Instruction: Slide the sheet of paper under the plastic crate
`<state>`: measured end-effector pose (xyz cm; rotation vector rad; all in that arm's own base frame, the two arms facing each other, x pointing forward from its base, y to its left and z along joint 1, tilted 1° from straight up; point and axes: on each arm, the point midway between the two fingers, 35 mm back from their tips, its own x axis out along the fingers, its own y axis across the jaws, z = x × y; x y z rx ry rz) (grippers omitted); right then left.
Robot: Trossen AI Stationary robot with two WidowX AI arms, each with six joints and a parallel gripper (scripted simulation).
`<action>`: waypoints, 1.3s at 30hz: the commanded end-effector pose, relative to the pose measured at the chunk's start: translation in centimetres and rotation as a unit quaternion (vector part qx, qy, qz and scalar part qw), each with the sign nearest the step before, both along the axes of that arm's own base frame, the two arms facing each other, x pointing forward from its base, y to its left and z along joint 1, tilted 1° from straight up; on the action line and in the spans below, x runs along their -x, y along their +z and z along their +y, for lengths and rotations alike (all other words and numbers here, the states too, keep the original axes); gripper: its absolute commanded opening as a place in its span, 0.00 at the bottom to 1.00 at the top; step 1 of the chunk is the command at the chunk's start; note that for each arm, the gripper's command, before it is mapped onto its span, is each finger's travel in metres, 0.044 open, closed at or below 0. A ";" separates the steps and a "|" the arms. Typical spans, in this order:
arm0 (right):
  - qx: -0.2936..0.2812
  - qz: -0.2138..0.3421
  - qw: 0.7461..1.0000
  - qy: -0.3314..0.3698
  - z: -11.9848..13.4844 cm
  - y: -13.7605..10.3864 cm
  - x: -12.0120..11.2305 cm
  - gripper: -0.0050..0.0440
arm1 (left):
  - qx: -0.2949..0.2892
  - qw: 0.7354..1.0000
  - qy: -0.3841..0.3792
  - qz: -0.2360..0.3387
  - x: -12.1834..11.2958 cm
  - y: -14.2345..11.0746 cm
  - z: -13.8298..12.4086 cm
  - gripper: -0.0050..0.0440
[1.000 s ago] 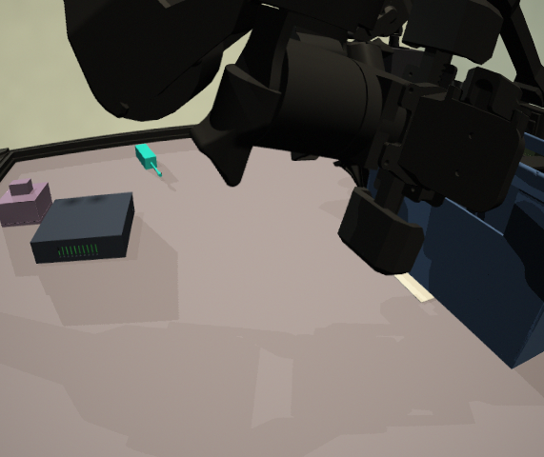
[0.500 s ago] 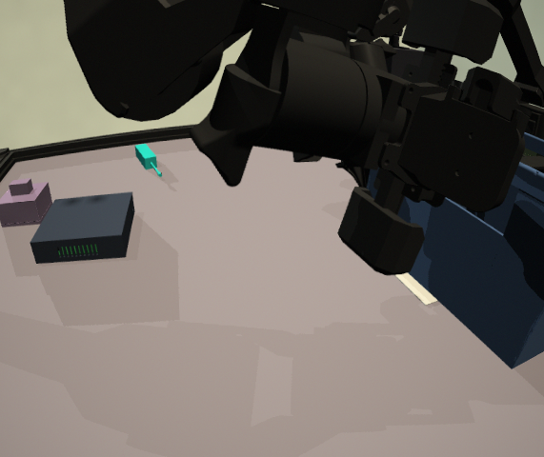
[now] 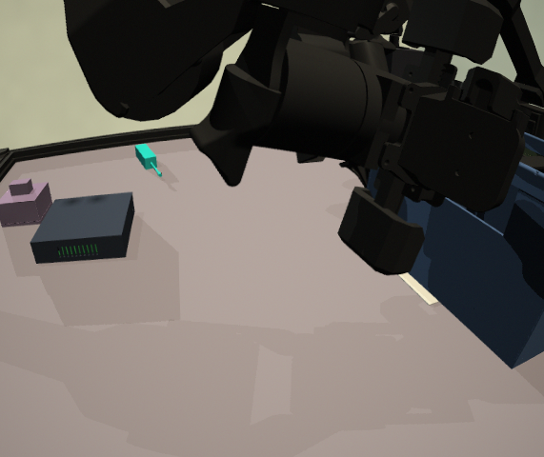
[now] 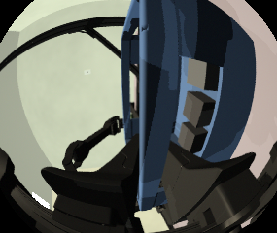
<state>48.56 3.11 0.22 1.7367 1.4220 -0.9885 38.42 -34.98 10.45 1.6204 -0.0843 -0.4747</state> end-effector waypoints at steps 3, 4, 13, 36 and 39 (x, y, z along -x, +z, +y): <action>-0.005 0.001 1.000 0.001 -0.2 1.7 -0.5 0.22 | 0.025 0.999 0.000 -0.030 -0.4 3.3 -0.5 0.10; -0.005 0.001 1.000 0.001 -0.2 1.7 -0.5 0.22 | 0.025 0.999 0.000 -0.030 -0.4 3.3 -0.5 0.10; -0.013 0.008 1.000 -0.001 -0.3 4.9 -0.4 0.22 | 0.025 0.999 0.000 -0.030 -0.4 3.3 -0.5 0.10; -0.016 0.010 1.000 -0.001 -4.2 5.9 0.7 0.22 | 0.025 0.999 0.000 -0.030 -0.4 3.3 -0.5 0.10; -0.016 0.010 1.000 -0.001 -4.2 5.9 0.7 0.22 | 0.025 0.999 0.000 -0.030 -0.4 3.3 -0.5 0.10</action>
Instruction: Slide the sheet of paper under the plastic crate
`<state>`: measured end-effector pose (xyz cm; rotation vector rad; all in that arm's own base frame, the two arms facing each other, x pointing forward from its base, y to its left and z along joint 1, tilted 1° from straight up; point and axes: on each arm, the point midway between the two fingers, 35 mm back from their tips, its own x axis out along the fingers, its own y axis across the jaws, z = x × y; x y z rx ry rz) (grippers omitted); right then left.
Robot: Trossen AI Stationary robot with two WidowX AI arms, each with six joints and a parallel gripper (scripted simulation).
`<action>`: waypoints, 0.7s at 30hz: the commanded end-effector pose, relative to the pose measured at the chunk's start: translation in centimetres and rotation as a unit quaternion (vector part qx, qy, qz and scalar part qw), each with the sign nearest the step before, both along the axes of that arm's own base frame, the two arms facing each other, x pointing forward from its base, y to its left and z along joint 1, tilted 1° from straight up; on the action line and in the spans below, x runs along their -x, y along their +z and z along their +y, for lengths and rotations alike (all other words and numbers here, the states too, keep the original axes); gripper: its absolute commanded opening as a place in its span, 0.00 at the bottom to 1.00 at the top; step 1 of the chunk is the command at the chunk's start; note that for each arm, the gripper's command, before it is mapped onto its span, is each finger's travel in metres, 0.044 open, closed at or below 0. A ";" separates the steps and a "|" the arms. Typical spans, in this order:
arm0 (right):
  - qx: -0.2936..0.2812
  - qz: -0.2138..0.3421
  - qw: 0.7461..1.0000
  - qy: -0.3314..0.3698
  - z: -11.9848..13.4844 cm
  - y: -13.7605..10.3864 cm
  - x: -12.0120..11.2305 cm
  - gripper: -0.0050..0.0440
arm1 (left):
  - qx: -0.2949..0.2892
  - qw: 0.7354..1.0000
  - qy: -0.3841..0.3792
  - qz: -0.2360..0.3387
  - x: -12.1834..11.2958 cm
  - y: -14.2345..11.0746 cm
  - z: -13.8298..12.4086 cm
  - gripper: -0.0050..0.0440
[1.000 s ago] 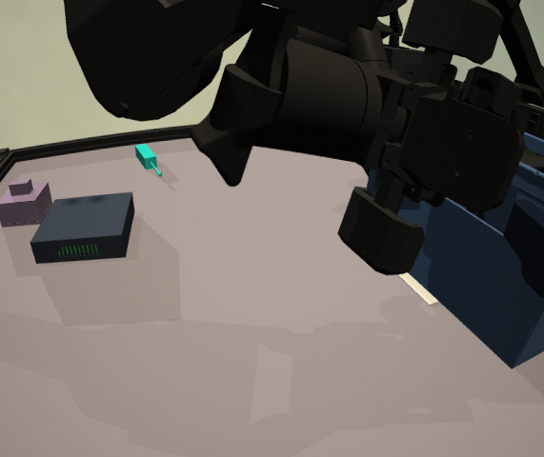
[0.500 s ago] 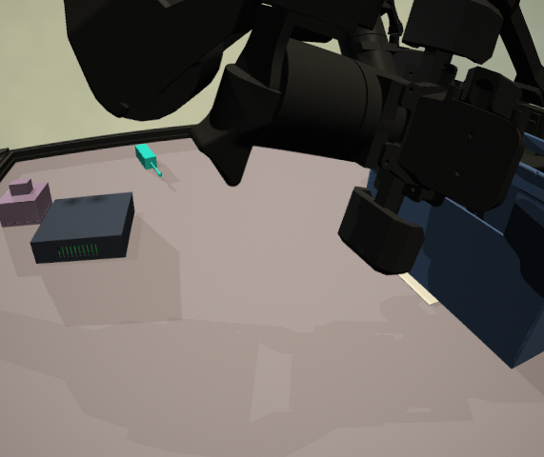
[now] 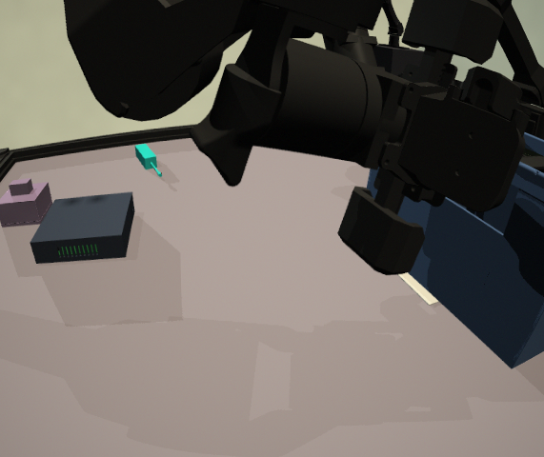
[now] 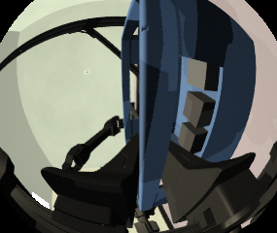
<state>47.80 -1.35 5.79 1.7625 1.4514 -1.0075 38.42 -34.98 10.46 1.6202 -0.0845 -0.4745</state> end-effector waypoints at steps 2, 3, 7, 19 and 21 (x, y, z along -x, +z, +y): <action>-0.001 -0.004 1.000 0.006 0.3 0.3 0.0 0.22 | 0.024 0.999 0.000 -0.030 -0.4 3.3 -0.5 0.10; -0.001 -0.004 1.000 0.006 0.3 0.3 0.0 0.22 | 0.024 0.999 0.000 -0.030 -0.4 3.3 -0.5 0.10; -0.001 -0.004 1.000 0.006 0.3 0.3 0.0 0.22 | 0.024 0.999 0.000 -0.030 -0.4 3.3 -0.5 0.10; 0.000 -0.001 1.000 0.004 -0.1 1.0 0.6 0.32 | 0.024 0.999 0.000 -0.030 -0.4 3.3 -0.5 0.10; 0.000 -0.001 1.000 0.004 -0.7 2.7 1.8 0.42 | 0.024 0.999 0.000 -0.030 -0.4 3.3 -0.5 0.10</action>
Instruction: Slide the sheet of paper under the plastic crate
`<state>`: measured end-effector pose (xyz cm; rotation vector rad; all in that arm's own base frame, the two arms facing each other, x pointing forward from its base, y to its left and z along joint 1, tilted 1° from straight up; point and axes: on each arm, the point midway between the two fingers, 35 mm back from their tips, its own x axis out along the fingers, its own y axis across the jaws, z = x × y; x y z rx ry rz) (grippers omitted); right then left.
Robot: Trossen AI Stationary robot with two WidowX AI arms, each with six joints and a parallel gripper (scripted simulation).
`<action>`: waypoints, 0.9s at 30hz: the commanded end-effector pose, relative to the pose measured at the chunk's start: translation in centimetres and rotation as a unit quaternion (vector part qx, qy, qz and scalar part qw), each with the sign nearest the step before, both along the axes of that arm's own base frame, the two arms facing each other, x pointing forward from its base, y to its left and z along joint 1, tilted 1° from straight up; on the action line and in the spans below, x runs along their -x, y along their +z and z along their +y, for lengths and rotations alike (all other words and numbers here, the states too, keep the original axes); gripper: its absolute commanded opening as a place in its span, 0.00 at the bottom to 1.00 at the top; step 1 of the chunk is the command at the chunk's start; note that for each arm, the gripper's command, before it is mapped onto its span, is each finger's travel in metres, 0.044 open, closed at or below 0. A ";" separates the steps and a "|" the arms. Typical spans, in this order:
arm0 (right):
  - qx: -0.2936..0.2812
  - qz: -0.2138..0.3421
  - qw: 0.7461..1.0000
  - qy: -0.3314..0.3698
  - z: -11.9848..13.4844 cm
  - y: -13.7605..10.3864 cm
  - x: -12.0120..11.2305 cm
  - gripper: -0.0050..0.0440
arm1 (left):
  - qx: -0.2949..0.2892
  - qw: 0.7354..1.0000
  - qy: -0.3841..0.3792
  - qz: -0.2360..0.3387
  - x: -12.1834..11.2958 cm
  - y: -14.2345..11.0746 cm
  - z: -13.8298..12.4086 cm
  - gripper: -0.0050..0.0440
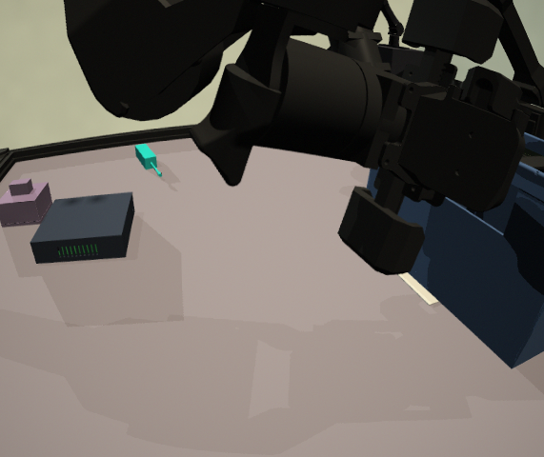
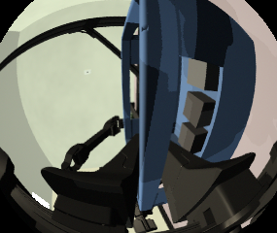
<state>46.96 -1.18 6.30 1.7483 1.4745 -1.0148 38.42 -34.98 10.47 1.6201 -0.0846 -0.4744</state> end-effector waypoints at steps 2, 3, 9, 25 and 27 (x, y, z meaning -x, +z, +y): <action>0.002 -0.010 1.000 -0.003 -0.9 2.4 1.2 0.52 | 0.024 0.999 0.000 -0.030 -0.4 3.3 -0.5 0.10; 0.002 -0.010 1.000 -0.003 -0.9 2.4 1.2 0.57 | 0.024 0.999 0.000 -0.030 -0.4 3.3 -0.5 0.10; 0.002 -0.010 1.000 -0.003 -0.9 2.4 1.2 0.86 | 0.024 0.999 0.000 -0.030 -0.4 3.3 -0.5 0.10; 0.002 -0.010 1.000 -0.003 -0.9 2.4 1.2 0.92 | 0.024 0.999 0.000 -0.030 -0.4 3.3 -0.5 0.10; 0.002 -0.010 1.000 -0.003 -0.9 2.4 1.2 0.92 | 0.024 0.999 0.000 -0.030 -0.4 3.3 -0.5 0.10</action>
